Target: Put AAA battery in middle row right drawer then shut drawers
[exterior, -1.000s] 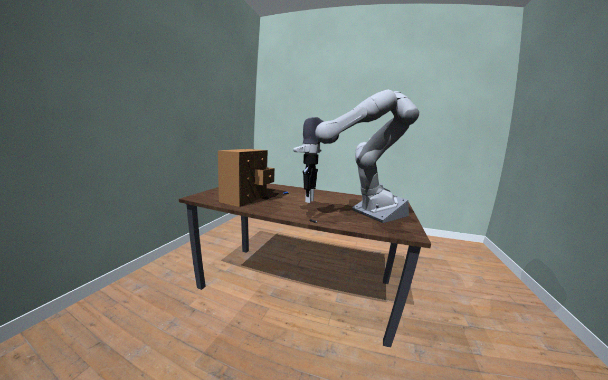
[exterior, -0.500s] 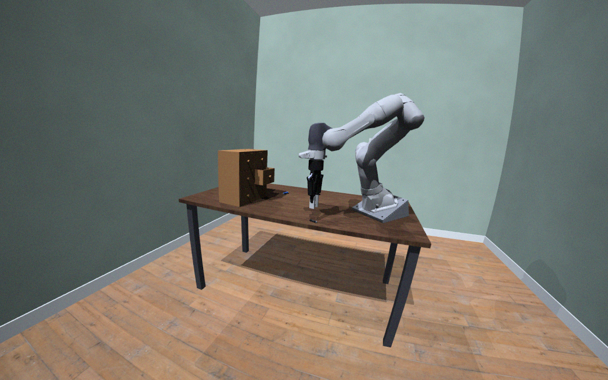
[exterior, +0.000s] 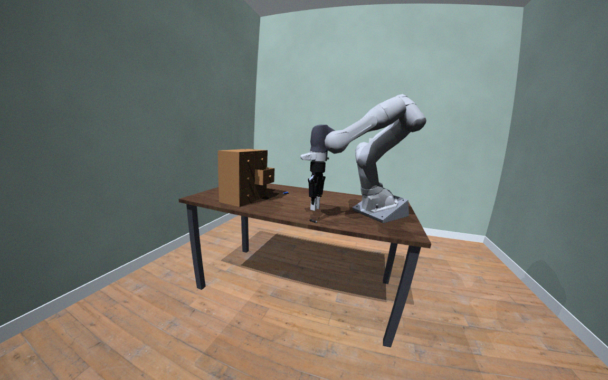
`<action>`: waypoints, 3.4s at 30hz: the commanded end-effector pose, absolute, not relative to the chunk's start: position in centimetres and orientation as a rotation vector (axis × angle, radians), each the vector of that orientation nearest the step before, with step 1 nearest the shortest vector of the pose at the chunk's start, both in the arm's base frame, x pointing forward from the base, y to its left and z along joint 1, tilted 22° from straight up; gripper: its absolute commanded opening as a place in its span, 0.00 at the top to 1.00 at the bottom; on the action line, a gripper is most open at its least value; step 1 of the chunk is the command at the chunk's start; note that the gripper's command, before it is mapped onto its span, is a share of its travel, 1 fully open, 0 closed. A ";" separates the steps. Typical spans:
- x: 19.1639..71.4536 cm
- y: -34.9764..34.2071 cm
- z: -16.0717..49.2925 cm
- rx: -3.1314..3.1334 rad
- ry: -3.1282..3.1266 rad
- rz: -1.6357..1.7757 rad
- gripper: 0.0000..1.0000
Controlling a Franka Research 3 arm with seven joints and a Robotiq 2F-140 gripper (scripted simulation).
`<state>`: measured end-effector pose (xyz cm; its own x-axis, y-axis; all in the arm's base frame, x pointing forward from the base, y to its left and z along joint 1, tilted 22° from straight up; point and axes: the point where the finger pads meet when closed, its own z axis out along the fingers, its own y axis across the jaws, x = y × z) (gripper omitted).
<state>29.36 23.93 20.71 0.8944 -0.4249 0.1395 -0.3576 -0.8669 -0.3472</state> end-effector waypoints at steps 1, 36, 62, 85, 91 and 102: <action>29.4 24.0 20.7 -2.734 0.615 -0.303 0.72; 29.6 24.1 20.0 -2.735 0.618 -0.307 0.77; 31.1 25.3 15.9 -2.735 0.618 -0.307 0.77; 31.1 25.3 15.8 -2.735 0.618 -0.307 0.77; 31.2 25.4 15.9 -2.735 0.618 -0.307 0.77; 31.2 25.5 15.9 -2.735 0.618 -0.307 0.77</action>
